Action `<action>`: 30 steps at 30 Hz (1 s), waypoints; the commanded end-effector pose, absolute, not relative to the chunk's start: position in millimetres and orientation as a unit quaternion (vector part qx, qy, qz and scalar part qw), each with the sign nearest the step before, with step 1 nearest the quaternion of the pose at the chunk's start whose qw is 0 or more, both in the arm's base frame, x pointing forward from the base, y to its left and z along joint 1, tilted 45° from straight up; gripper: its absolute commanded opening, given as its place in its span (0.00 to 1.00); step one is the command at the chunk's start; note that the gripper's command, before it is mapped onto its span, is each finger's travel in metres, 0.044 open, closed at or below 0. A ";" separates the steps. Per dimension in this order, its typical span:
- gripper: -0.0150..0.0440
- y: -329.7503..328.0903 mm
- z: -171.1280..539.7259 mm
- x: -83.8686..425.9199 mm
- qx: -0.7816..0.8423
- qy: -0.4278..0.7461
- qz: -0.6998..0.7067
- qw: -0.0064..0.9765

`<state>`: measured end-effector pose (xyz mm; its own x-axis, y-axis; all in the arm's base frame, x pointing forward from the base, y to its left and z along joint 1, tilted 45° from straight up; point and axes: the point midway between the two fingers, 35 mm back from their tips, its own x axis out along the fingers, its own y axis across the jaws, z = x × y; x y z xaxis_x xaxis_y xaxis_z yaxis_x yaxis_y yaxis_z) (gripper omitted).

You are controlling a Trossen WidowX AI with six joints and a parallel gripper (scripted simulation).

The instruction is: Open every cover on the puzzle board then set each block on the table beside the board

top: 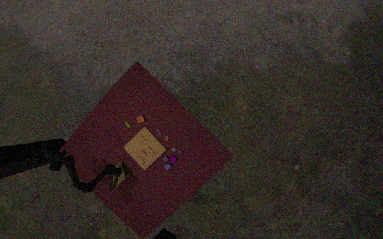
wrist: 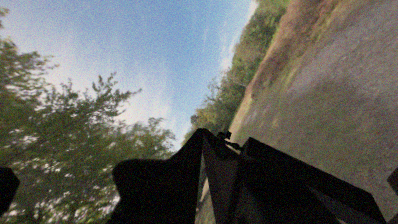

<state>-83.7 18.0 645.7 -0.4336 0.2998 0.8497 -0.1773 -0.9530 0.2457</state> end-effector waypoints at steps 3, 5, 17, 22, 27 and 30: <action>0.25 42.4 645.9 -63.5 0.535 0.073 0.825 0.164; 0.25 47.3 645.8 -58.3 0.541 0.070 0.820 0.173; 0.25 73.0 644.3 -25.6 0.576 0.050 0.784 0.225; 0.25 81.2 643.6 -11.4 0.590 0.040 0.769 0.242; 0.25 92.4 641.6 1.5 0.595 0.037 0.756 0.270; 0.25 101.7 639.3 12.1 0.597 0.036 0.745 0.294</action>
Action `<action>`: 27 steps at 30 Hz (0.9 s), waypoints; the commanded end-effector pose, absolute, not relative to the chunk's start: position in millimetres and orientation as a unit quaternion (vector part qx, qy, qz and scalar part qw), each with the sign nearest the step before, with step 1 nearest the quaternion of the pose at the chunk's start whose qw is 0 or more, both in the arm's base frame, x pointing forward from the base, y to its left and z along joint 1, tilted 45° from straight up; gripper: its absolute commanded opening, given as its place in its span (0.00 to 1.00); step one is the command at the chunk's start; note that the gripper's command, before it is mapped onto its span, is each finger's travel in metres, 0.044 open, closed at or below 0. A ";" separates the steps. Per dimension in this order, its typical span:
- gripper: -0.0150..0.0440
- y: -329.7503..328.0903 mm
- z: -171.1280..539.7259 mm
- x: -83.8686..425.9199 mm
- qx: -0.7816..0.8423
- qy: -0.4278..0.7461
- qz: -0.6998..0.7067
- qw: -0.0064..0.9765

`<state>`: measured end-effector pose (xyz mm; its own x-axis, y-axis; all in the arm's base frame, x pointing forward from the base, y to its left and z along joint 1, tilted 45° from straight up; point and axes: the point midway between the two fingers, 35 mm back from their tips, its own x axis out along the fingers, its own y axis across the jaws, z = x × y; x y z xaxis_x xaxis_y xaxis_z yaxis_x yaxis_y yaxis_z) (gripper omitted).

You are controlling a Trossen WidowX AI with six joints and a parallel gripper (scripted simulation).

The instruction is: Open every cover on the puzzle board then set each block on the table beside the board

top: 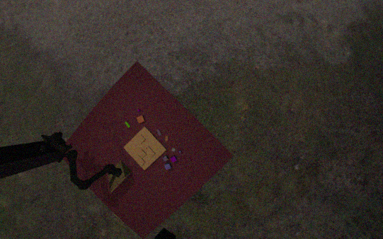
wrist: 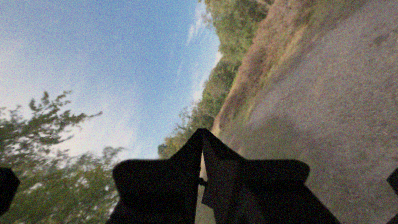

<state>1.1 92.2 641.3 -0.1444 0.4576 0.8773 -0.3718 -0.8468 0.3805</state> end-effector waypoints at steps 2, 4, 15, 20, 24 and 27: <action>0.25 107.7 637.6 19.3 0.598 0.036 0.738 0.310; 0.25 112.7 635.9 26.6 0.600 0.034 0.731 0.323; 0.25 129.8 626.4 62.9 0.612 0.015 0.692 0.383; 0.25 133.8 622.3 73.0 0.609 0.009 0.682 0.404; 0.25 137.2 618.9 81.8 0.608 0.005 0.673 0.421; 0.25 141.8 615.2 92.3 0.609 0.006 0.662 0.437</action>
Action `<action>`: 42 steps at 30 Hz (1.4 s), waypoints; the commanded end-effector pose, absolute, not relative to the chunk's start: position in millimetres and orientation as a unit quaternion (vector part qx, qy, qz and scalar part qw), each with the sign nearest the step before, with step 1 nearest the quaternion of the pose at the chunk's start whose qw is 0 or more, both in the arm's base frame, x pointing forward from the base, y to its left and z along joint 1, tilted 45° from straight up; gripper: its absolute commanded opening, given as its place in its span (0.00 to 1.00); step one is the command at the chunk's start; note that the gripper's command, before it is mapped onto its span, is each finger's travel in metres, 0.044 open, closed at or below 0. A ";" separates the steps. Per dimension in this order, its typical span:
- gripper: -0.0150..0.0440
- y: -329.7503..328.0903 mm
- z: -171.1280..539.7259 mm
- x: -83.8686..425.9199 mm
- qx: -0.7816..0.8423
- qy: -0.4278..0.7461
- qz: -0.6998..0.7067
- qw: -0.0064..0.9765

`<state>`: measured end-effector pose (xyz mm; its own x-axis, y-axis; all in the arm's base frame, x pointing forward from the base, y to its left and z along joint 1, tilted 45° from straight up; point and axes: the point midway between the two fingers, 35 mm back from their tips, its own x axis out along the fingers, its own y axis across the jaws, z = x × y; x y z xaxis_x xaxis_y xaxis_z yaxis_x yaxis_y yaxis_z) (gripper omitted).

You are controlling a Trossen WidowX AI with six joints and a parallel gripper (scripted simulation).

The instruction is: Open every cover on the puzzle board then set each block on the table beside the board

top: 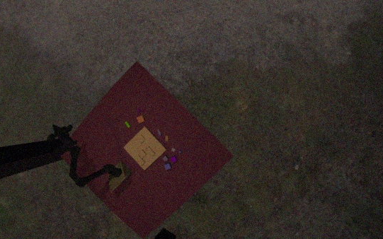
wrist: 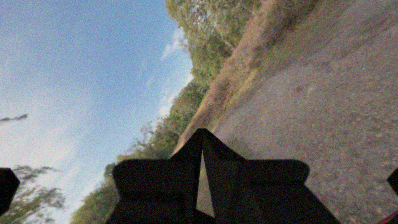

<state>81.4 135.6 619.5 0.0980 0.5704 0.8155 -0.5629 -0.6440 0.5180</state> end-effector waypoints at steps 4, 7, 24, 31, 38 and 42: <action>0.25 147.6 609.6 107.4 0.609 0.008 0.646 0.460; 0.25 151.7 604.9 118.7 0.609 0.009 0.633 0.478; 0.25 164.4 574.5 185.7 0.600 0.009 0.551 0.580; 0.25 165.0 557.1 213.8 0.592 0.008 0.512 0.622; 0.25 165.7 537.6 240.8 0.580 0.017 0.475 0.661; 0.25 164.8 524.4 257.5 0.573 0.026 0.452 0.683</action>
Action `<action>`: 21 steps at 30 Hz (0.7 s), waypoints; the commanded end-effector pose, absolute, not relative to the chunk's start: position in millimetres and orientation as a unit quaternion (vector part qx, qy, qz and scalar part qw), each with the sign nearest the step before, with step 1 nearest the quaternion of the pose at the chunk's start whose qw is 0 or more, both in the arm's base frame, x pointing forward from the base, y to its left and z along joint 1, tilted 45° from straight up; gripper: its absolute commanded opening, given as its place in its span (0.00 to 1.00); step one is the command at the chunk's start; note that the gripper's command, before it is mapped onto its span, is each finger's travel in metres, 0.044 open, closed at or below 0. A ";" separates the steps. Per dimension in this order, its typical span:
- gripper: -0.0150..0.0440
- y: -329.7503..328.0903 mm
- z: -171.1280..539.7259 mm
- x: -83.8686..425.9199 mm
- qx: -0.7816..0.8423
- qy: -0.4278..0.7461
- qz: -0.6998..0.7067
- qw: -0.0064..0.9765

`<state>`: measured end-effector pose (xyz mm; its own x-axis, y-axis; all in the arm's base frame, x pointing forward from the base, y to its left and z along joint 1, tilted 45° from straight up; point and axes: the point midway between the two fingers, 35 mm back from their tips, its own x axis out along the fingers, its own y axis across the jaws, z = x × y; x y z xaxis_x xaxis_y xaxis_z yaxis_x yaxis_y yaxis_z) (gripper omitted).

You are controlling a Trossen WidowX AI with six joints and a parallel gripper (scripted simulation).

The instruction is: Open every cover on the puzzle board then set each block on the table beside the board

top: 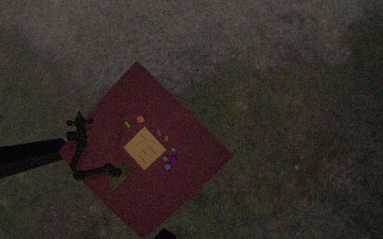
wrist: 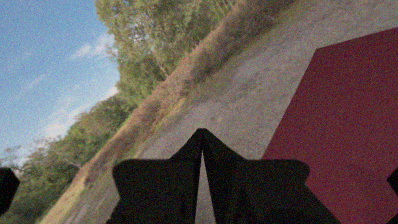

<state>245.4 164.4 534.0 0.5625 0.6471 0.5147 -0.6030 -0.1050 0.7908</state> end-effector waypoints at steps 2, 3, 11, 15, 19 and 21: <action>0.25 164.0 517.6 265.7 0.570 0.031 0.440 0.694; 0.25 163.5 514.1 269.7 0.568 0.033 0.434 0.699; 0.25 161.4 484.4 299.6 0.540 0.057 0.390 0.744; 0.25 159.2 468.5 313.8 0.523 0.070 0.368 0.765; 0.25 155.4 452.0 327.6 0.506 0.085 0.348 0.785; 0.25 153.2 443.7 334.1 0.497 0.093 0.338 0.794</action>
